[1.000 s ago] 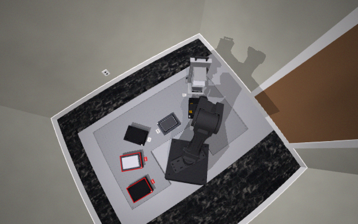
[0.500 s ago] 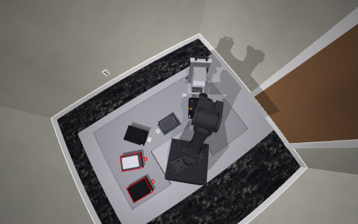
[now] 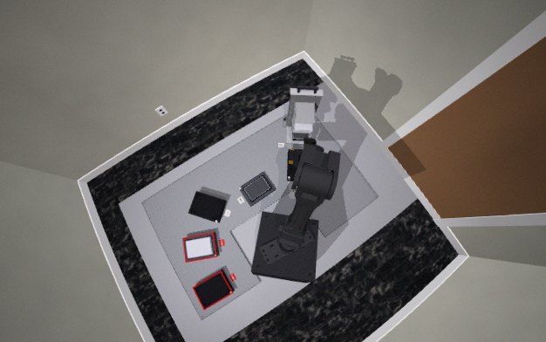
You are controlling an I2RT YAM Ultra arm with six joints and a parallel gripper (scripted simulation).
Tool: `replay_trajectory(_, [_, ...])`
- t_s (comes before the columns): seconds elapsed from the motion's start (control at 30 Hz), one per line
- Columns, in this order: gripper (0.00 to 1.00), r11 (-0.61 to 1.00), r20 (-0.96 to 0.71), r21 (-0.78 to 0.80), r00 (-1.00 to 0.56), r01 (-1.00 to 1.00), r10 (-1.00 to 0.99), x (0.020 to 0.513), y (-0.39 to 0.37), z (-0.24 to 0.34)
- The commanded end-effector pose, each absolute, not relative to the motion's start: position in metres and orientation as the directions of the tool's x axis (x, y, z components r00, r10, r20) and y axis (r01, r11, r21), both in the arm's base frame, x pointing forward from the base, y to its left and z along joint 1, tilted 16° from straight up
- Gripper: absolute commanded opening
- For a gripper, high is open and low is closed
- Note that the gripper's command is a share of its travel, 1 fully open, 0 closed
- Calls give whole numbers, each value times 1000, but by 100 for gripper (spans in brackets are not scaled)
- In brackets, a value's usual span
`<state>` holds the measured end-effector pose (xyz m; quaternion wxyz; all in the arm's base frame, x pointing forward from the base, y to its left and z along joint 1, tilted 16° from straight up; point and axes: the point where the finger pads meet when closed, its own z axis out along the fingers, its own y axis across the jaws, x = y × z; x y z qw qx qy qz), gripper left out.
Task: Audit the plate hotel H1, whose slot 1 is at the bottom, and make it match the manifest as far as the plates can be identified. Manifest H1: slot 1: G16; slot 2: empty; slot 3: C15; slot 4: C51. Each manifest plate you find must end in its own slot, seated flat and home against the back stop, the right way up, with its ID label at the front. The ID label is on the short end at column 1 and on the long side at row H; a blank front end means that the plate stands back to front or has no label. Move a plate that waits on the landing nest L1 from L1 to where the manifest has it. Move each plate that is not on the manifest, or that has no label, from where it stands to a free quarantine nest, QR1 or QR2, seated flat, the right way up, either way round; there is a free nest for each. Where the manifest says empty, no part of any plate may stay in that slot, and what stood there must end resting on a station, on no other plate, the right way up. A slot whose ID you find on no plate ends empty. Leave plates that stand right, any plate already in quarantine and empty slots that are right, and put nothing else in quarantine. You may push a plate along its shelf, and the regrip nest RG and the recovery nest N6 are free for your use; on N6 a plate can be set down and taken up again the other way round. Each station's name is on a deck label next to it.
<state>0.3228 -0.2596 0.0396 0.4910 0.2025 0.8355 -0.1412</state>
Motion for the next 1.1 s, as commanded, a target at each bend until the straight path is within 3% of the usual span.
replay_trajectory(0.0, [100,876,-882,-39,-429,480,196,327,-263,45])
replay_trajectory(1.07, [100,876,-882,-39,-429,480,196,359,-280,56])
